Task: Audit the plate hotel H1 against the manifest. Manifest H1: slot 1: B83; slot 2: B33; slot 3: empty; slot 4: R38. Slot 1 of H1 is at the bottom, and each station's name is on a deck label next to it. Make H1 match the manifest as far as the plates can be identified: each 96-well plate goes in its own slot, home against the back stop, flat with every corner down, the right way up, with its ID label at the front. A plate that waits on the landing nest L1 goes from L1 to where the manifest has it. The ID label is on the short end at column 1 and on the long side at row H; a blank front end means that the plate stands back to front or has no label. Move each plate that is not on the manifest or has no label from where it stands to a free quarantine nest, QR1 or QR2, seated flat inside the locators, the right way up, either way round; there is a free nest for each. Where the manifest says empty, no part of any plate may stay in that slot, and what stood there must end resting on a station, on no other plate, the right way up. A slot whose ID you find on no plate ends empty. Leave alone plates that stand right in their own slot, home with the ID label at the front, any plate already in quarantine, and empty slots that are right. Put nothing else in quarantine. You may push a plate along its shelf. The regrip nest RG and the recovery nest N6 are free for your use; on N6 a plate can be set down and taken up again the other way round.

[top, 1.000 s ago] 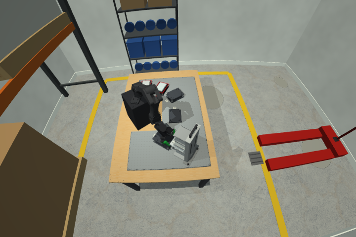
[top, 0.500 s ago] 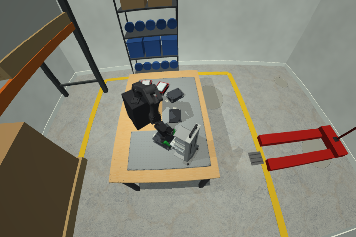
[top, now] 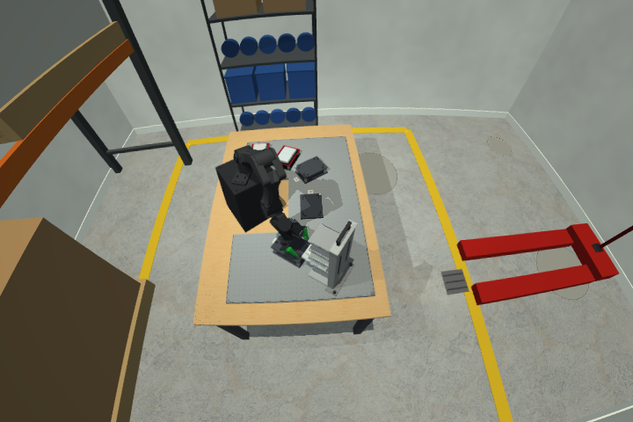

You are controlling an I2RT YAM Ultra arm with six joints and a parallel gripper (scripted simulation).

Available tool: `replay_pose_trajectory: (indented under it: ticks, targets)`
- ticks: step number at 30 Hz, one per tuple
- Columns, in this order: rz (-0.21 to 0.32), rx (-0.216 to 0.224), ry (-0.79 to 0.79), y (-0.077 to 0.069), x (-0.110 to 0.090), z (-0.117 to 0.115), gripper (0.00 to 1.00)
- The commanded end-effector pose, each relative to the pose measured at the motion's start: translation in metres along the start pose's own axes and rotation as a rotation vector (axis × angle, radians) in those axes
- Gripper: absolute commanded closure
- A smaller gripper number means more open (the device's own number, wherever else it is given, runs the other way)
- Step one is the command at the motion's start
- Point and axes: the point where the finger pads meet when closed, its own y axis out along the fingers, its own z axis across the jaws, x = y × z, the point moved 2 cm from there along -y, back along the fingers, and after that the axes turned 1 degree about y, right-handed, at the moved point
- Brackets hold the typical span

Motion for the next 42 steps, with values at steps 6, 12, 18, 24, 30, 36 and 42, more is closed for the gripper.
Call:
replay_pose_trajectory:
  ticks: [6,12,18,24,30,36,42]
  targets:
    - [-0.044,-0.006,-0.015,-0.013,0.007,-0.004,0.0]
    - [-0.044,-0.006,-0.015,-0.02,0.0,-0.004,0.0]
    - [-0.043,-0.006,-0.015,-0.026,-0.006,-0.004,0.0]
    - [-0.043,-0.006,-0.016,-0.032,-0.012,-0.004,0.0]
    - [-0.043,-0.006,-0.016,-0.039,-0.019,-0.005,0.0]
    - [-0.032,-0.003,-0.011,-0.043,-0.029,-0.003,0.0]
    - [-0.011,0.004,0.0,-0.047,-0.048,-0.001,1.0]
